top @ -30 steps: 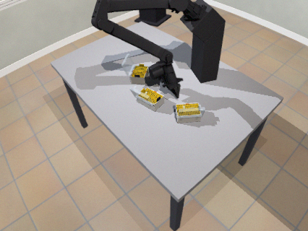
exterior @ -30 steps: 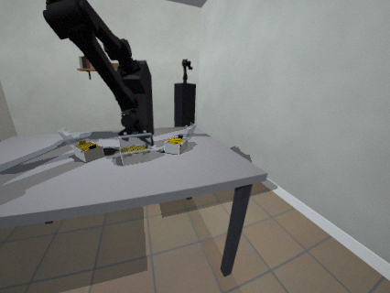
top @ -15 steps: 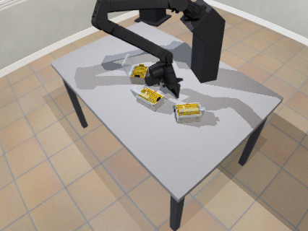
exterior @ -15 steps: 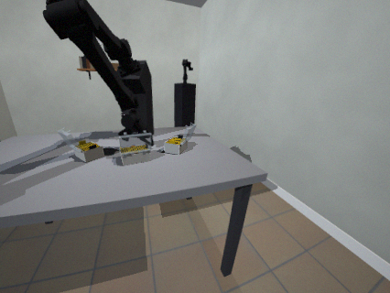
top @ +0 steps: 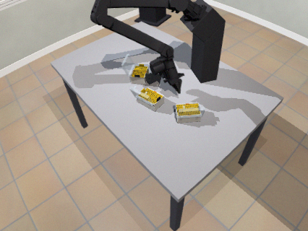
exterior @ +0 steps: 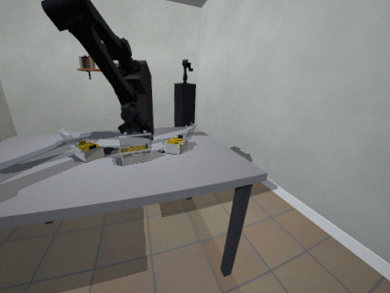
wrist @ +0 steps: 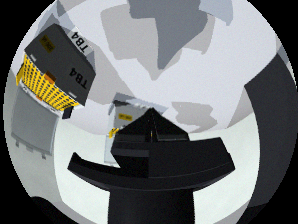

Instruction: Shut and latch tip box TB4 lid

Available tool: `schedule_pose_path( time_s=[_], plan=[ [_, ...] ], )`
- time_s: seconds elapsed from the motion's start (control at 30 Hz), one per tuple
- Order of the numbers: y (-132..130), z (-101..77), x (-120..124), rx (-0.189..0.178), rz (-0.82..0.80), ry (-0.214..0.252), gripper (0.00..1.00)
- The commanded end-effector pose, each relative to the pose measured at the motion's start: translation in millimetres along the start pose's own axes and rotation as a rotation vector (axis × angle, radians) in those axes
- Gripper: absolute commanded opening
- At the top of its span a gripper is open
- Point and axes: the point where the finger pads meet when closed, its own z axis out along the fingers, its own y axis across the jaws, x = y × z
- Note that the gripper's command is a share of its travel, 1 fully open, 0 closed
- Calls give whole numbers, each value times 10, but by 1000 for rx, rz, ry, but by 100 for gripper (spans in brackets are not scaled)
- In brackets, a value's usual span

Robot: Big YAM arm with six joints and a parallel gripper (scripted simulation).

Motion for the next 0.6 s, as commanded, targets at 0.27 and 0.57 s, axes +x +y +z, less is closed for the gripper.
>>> schedule_pose_path(
  time_s=[0.27,0.57],
  plan=[
    [-90,-550,357,17,5,15,0],
    [-100,-925,561,14,4,13,0]
  ],
)
